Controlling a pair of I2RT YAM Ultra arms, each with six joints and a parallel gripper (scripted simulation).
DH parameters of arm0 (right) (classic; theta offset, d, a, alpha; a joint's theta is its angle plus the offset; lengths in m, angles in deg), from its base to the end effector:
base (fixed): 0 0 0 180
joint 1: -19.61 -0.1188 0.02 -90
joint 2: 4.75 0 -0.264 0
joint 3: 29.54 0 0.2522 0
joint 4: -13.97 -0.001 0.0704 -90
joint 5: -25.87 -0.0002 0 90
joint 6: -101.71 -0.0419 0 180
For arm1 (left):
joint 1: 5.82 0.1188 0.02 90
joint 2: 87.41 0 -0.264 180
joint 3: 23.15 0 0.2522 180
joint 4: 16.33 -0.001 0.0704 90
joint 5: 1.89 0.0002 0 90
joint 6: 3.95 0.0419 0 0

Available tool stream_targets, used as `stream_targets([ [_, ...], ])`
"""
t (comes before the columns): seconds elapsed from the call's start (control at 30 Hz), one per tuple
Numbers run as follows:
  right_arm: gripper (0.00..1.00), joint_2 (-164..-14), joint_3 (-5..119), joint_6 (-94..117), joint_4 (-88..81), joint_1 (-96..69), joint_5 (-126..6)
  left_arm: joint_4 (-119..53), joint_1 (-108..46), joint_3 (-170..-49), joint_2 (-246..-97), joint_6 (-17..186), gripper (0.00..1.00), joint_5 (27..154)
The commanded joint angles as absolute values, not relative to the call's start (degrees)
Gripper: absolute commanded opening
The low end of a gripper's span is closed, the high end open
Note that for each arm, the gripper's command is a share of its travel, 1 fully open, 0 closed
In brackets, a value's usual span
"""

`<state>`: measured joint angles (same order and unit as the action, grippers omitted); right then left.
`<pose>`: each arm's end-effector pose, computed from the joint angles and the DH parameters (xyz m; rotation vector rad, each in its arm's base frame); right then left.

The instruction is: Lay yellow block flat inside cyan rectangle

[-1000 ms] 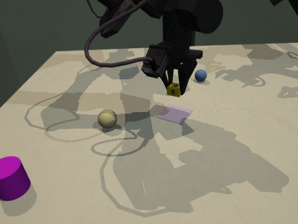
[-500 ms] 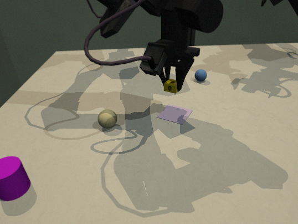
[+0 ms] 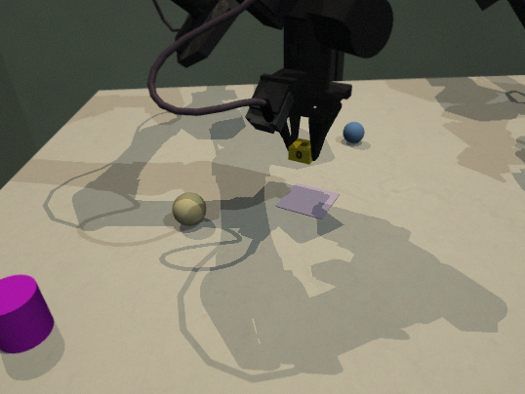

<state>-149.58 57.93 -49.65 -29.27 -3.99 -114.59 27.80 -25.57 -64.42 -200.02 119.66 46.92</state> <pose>0.3367 0.1129 -0.0369 0.7012 2.3861 -1.0191 0.2852 -0.0720 0.0768 0.4827 1.9707 0.8833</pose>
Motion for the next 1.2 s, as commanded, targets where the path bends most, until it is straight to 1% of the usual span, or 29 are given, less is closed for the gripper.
stream_targets([
  [0.0,0.27,-149.4,59.2,-49.8,-29.8,-5.1,-114.6,29.0,-22.6,-66.3,-197.9,122.7,1.0,47.9],
  [0.33,0.27,-149.9,59.2,-50.5,-30.7,-5.1,-114.4,28.3,-19.9,-67.2,-197.1,122.6,1.0,48.2],
  [0.5,0.27,-151.0,60.1,-58.3,-35.6,-7.9,-112.8,28.3,-19.9,-67.2,-197.1,122.6,1.0,48.2],
  [0.67,0.27,-155.7,63.8,-69.0,-42.8,-16.0,-110.0,28.3,-19.9,-66.6,-197.7,122.6,1.0,47.8],
  [0.73,0.27,-155.7,63.8,-69.0,-42.8,-16.0,-110.0,28.3,-19.9,-66.6,-197.7,122.6,1.0,47.8],
  [0.77,0.27,-157.8,67.1,-71.9,-46.2,-18.2,-109.0,28.3,-19.9,-66.6,-197.7,122.6,1.0,47.8],
  [0.93,0.27,-164.0,75.5,-78.6,-53.3,-25.0,-106.2,28.3,-19.9,-66.6,-197.7,122.6,1.0,47.8],
  [1.17,0.27,-171.2,87.2,-84.0,-61.3,-30.6,-103.7,28.3,-19.9,-66.6,-197.7,122.6,1.0,47.8],
])
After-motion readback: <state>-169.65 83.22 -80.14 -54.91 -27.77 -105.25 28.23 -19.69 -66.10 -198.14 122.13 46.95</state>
